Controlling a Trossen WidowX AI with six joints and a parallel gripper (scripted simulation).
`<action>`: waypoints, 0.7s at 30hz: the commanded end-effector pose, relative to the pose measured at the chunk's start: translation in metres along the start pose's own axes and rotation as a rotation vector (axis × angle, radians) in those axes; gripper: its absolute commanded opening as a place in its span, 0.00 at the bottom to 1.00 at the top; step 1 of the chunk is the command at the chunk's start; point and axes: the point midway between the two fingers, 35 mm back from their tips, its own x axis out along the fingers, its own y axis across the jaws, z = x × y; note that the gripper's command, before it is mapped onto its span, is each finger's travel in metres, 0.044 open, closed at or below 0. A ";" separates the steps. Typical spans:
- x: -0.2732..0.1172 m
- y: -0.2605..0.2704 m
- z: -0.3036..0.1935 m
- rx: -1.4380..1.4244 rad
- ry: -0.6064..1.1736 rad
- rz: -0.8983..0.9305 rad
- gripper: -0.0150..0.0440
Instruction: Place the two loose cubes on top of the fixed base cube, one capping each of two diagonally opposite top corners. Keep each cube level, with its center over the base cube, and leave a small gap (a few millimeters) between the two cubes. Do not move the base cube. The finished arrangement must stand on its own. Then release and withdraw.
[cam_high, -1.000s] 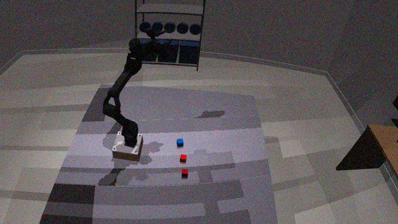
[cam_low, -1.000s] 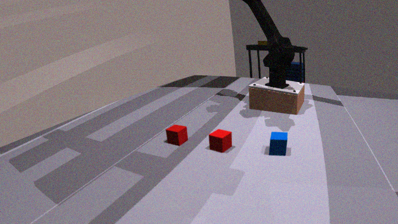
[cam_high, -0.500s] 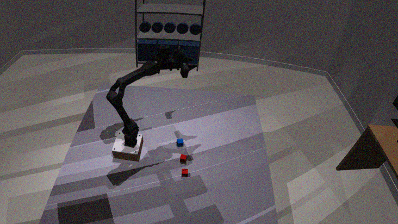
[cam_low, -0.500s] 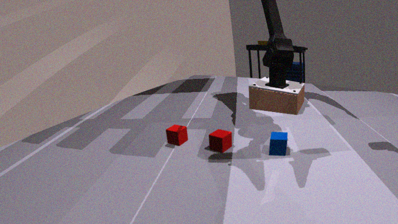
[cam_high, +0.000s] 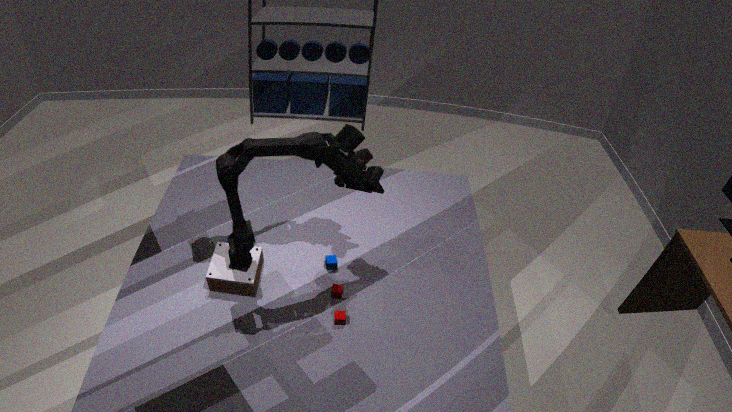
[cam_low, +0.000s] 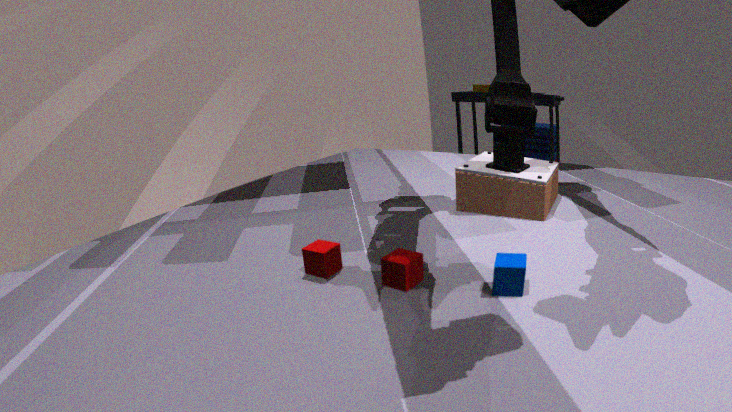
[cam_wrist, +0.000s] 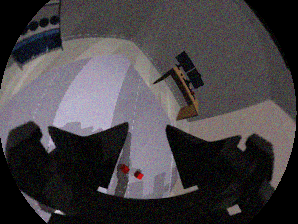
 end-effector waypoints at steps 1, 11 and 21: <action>0.023 -0.003 -0.048 -0.150 0.149 0.089 0.70; 0.044 -0.001 -0.174 -0.442 0.396 0.470 0.70; 0.034 0.009 -0.240 -0.531 0.404 0.757 0.70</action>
